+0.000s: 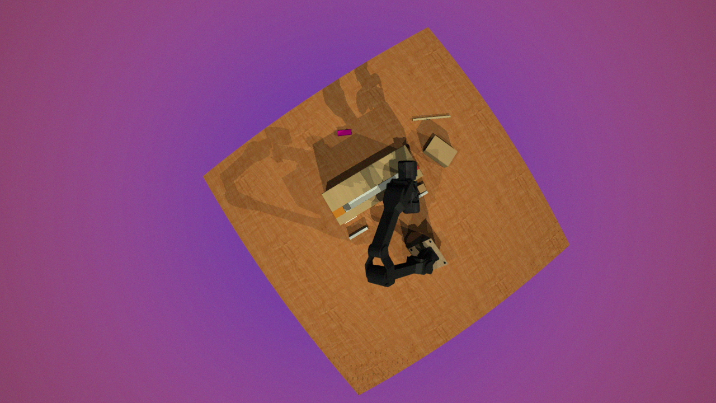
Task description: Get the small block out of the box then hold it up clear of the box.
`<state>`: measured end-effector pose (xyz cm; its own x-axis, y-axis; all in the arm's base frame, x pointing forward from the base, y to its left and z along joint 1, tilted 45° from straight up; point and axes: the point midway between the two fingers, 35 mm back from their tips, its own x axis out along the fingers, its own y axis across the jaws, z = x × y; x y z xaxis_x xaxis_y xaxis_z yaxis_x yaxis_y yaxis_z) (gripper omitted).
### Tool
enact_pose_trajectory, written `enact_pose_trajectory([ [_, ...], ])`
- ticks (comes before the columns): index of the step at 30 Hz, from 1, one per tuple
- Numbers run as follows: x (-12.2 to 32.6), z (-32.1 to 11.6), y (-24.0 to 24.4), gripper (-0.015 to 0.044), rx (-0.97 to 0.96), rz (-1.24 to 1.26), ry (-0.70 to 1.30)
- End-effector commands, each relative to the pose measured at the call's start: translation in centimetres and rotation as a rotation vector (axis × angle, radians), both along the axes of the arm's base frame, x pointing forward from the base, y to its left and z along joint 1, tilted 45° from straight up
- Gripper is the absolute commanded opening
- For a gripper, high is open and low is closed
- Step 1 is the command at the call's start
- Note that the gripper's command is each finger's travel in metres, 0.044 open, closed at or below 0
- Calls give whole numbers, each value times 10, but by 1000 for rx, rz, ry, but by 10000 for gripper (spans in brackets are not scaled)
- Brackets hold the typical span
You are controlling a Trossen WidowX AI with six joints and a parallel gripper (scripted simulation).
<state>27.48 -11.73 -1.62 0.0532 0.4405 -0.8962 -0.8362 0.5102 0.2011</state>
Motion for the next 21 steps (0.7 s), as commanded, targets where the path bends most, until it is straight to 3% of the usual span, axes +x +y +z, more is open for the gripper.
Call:
enact_pose_trajectory([
  [1, -7, -5, -5, 285, 81, -433, 186],
  [13, -20, -16, -21, 285, 315, -1565, 784],
  [21, -27, -20, -28, 285, 433, -2013, 1089],
])
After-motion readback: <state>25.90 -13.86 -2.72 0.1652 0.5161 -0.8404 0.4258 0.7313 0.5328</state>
